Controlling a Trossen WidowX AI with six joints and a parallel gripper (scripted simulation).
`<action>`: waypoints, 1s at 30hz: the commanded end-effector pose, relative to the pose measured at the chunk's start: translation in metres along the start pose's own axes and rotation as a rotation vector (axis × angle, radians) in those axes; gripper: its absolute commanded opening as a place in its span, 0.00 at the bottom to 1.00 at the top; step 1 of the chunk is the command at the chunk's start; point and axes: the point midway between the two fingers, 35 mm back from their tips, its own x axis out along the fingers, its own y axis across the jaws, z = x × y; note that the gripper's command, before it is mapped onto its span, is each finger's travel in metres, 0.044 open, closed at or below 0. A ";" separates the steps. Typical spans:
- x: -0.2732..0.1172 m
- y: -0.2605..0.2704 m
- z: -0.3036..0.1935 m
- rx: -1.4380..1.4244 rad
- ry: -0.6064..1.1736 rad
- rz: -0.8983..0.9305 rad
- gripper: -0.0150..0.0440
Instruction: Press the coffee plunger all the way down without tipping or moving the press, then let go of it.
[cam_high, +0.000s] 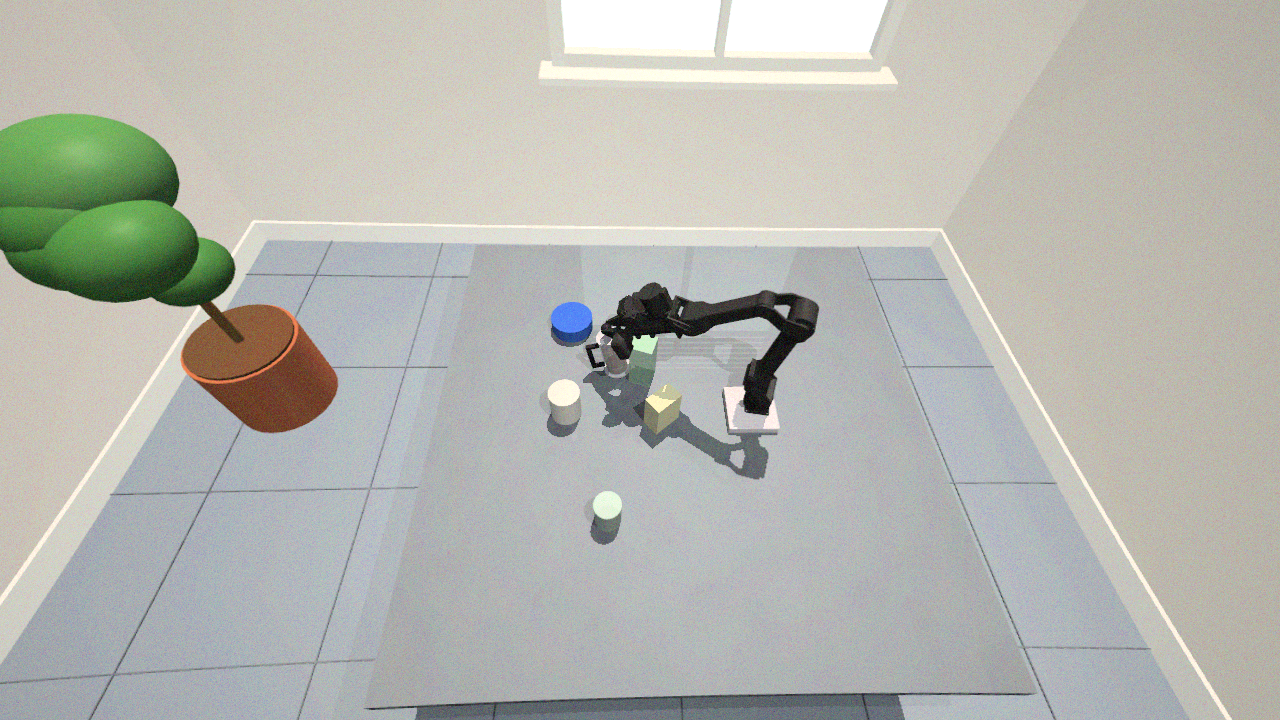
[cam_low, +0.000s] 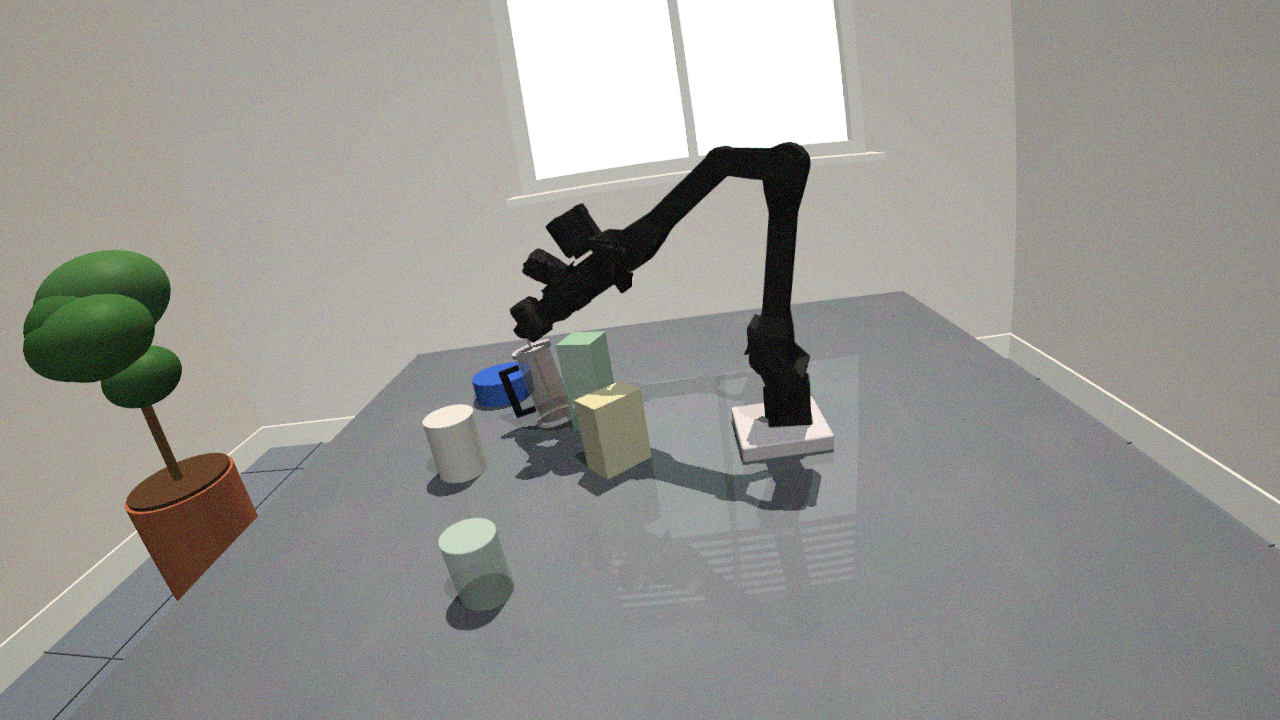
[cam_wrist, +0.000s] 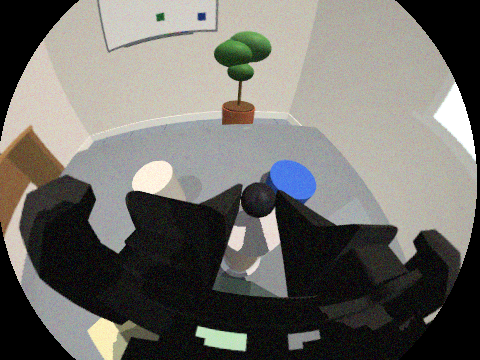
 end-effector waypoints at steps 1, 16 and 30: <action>0.003 0.000 -0.007 0.008 0.024 -0.002 0.45; 0.004 0.000 -0.006 0.008 0.024 -0.002 0.45; 0.005 0.000 -0.005 0.008 0.024 -0.002 0.45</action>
